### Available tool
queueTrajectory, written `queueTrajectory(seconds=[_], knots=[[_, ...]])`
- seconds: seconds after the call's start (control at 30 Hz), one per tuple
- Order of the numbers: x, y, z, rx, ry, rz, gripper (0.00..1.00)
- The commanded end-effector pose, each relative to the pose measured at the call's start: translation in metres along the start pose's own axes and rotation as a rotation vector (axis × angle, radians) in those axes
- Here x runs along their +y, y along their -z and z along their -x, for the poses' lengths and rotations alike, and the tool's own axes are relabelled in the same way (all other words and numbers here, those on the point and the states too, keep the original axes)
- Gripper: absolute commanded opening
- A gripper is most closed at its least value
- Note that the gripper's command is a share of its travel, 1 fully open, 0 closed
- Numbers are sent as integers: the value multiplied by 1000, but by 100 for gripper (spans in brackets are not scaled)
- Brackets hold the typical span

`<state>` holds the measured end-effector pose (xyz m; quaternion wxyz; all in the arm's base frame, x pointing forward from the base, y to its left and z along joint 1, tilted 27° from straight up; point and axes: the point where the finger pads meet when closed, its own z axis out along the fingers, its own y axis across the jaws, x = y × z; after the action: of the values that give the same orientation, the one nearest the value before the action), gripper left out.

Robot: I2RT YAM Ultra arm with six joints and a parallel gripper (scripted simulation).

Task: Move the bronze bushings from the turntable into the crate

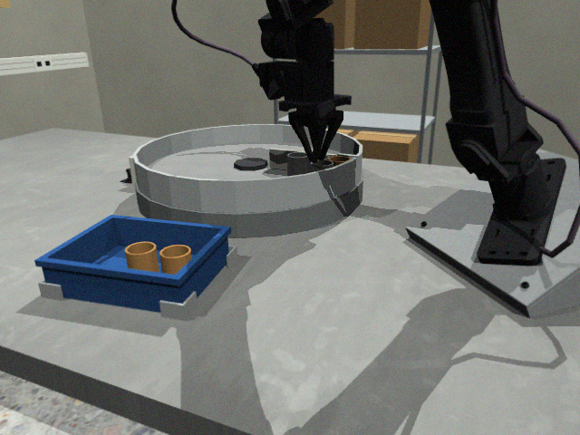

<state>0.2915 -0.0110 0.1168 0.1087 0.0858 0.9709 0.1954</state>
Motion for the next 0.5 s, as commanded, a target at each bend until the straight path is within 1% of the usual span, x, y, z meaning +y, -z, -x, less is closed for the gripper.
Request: queueTrajectory(seconds=[0.0,0.47], knots=[[-2,11,14,-51,0,-6,15],[-2,8,11,-28,-9,-3,15]])
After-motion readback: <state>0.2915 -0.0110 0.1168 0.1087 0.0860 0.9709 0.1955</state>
